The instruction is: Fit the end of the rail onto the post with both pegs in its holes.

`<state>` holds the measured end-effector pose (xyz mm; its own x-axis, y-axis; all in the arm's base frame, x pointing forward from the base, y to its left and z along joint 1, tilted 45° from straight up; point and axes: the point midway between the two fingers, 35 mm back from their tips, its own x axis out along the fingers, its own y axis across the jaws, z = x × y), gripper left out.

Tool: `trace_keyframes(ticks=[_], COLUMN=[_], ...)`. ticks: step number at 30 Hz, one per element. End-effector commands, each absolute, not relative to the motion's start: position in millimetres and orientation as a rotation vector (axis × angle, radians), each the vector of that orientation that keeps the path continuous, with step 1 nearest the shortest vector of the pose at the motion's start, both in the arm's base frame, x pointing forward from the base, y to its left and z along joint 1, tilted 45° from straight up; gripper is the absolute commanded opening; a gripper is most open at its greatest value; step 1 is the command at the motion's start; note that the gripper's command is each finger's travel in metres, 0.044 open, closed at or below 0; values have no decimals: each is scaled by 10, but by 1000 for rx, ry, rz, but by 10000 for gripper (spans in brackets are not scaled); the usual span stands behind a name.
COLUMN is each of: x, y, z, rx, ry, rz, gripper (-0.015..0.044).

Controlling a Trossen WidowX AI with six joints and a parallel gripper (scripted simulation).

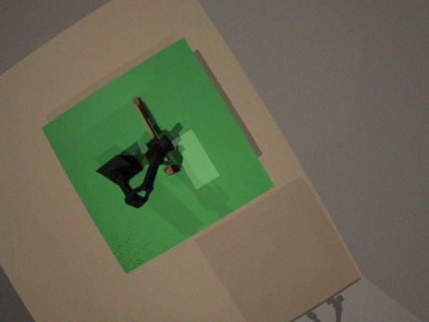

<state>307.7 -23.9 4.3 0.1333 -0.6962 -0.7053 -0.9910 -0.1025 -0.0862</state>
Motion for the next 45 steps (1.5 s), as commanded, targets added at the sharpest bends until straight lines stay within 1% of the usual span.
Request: trace_keyframes(ticks=[1, 45], x=[3077, 3081], y=[-248, -341], z=[67, 167], rx=[-1866, -1867], ry=[1619, 1619], rz=[688, 687], gripper=[0, 0])
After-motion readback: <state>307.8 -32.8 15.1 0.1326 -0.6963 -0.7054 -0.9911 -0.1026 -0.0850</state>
